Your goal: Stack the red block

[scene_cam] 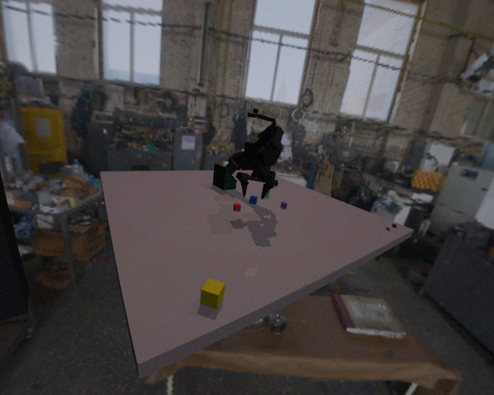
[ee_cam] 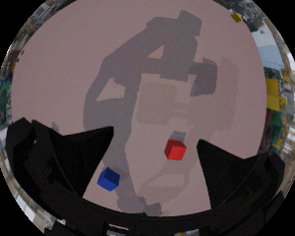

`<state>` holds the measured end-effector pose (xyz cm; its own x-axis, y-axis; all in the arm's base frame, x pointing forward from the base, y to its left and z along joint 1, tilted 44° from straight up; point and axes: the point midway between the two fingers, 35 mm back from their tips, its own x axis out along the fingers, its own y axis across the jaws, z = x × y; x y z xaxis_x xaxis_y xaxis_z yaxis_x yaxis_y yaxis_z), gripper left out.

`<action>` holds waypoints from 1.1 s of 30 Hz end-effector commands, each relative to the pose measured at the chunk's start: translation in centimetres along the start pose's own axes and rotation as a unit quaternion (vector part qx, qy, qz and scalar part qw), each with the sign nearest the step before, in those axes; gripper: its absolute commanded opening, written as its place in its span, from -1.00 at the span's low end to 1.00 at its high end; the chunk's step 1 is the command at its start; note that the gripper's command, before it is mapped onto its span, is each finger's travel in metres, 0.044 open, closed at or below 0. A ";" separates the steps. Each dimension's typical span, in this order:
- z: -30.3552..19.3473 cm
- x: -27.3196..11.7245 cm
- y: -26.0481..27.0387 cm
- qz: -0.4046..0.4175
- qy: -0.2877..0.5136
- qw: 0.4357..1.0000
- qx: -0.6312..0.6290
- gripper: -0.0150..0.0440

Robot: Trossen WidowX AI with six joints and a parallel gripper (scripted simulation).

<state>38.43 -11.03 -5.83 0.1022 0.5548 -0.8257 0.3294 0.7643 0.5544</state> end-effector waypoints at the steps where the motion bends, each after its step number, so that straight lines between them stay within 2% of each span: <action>1: -2.0 -0.2 -3.1 0.031 0.030 0.999 0.024 1.00; 5: -4.0 -0.4 -5.4 0.060 0.051 0.996 0.044 1.00; 10: -4.2 -0.5 -5.8 0.065 0.053 0.995 0.047 1.00; 18: -4.7 3.6 -5.3 0.066 0.053 0.995 0.047 1.00; 33: -4.9 4.9 -5.1 0.066 0.053 0.995 0.047 1.00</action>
<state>32.99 -11.33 -11.71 0.0603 0.6750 -0.7353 0.3974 0.6595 0.6380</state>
